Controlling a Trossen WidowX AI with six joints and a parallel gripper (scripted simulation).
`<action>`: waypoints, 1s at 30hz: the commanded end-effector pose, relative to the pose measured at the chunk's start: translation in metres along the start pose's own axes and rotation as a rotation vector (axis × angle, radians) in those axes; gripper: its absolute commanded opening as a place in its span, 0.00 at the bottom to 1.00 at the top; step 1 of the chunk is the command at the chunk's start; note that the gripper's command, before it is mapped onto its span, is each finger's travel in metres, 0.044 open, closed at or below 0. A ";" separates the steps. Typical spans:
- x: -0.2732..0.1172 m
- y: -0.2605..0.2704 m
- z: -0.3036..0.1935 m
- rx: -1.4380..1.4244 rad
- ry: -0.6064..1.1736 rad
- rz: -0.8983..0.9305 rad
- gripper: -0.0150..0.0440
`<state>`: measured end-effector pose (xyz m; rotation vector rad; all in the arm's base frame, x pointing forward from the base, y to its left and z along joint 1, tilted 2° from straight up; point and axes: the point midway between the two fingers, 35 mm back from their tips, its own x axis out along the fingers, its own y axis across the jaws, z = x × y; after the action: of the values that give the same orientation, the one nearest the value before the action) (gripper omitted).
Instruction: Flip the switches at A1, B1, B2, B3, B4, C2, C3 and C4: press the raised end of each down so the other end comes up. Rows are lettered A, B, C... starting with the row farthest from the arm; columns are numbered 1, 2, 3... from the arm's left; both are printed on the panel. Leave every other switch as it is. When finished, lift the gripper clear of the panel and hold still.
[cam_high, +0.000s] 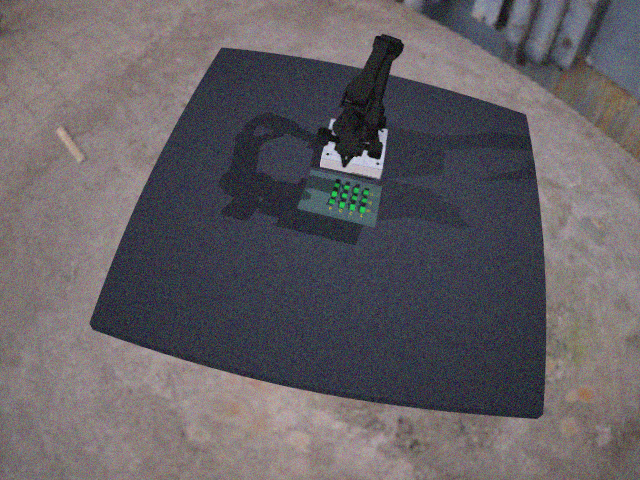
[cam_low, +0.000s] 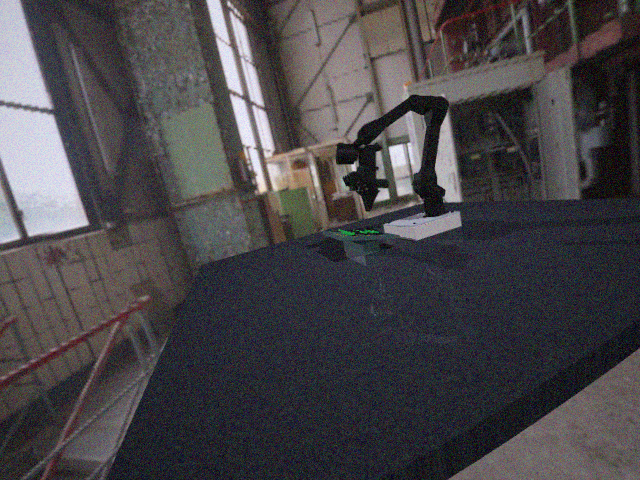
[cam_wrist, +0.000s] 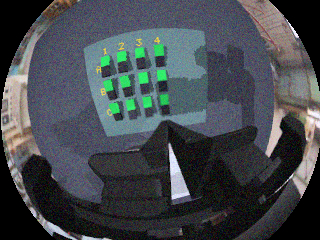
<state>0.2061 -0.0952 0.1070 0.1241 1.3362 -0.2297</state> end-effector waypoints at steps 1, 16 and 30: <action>-0.003 -0.009 -0.008 -0.002 -0.010 0.003 0.25; 0.041 -0.009 -0.008 -0.002 -0.037 0.003 0.25; 0.056 -0.009 -0.008 -0.002 -0.037 0.003 0.25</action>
<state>0.2077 -0.1080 0.0579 0.1152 1.2915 -0.2350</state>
